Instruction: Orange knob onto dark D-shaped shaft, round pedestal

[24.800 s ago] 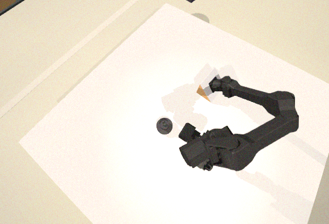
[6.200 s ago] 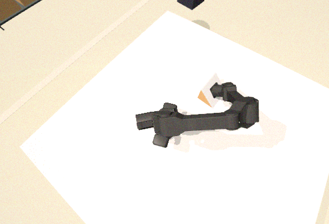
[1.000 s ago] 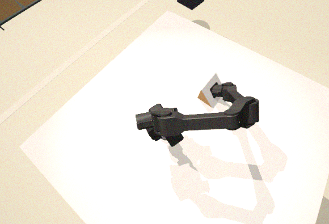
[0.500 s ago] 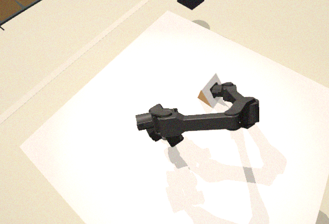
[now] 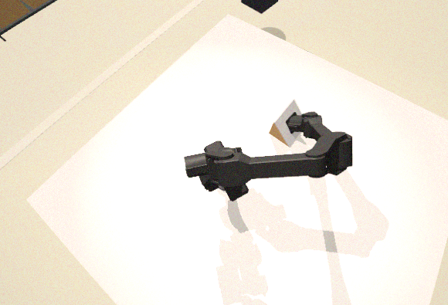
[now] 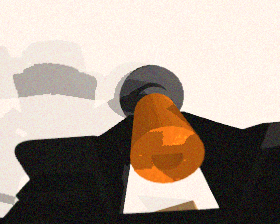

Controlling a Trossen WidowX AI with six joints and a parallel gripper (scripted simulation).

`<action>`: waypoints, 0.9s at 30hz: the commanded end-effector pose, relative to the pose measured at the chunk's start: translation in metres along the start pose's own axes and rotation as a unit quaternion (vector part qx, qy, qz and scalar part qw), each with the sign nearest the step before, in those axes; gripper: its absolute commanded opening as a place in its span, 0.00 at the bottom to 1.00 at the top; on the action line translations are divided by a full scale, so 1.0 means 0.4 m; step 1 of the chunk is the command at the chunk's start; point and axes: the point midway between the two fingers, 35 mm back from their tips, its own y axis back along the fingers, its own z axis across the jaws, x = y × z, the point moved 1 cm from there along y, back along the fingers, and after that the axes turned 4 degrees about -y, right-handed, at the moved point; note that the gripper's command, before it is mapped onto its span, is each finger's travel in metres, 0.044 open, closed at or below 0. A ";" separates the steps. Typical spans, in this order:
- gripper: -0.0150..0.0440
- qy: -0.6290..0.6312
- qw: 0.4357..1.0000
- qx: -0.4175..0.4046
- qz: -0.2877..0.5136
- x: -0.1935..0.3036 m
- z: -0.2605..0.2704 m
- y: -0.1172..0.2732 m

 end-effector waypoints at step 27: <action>0.25 -0.065 0.998 0.000 -0.002 0.000 -0.002 -0.008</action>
